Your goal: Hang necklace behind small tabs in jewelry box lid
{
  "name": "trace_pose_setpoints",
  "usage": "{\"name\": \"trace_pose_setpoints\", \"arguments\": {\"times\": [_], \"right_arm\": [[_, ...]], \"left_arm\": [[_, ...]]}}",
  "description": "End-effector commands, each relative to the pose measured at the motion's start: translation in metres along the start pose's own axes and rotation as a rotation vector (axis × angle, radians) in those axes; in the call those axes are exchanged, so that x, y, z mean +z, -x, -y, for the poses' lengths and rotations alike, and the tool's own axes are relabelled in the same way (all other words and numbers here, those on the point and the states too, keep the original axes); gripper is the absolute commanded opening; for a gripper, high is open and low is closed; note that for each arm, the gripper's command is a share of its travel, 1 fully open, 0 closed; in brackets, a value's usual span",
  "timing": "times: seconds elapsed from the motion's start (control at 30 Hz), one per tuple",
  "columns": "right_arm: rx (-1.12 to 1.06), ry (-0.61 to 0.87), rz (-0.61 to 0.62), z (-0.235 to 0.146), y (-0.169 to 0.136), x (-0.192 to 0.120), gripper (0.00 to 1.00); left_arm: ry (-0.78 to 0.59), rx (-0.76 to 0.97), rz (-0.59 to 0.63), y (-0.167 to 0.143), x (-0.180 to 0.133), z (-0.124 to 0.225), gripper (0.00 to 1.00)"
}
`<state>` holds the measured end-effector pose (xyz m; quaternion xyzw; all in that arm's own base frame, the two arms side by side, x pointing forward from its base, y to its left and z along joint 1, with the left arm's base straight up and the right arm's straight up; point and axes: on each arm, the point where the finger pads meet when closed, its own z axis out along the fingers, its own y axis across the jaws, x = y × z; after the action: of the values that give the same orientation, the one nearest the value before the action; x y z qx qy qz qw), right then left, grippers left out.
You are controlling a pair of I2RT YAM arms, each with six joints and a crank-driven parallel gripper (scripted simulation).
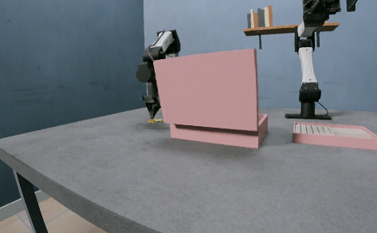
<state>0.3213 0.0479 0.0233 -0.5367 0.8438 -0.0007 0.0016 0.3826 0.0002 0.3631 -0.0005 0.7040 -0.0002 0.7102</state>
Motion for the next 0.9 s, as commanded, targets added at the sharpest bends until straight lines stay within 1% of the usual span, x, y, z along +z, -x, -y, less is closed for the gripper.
{"name": "trace_pose_setpoints", "arguments": {"times": [0.0,0.6,0.87], "right_arm": [[-0.02,-0.038,0.038,0.004,0.008,-0.027,0.0],[-0.02,-0.041,0.041,0.003,0.008,-0.055,0.0],[-0.02,-0.043,0.042,0.003,0.008,-0.056,0.0]], "left_arm": [[0.01,0.005,0.023,0.009,-0.004,-0.003,1.0],[0.01,0.005,0.023,0.009,-0.004,-0.003,1.0],[0.01,0.005,0.023,0.009,-0.004,-0.003,1.0]]}}
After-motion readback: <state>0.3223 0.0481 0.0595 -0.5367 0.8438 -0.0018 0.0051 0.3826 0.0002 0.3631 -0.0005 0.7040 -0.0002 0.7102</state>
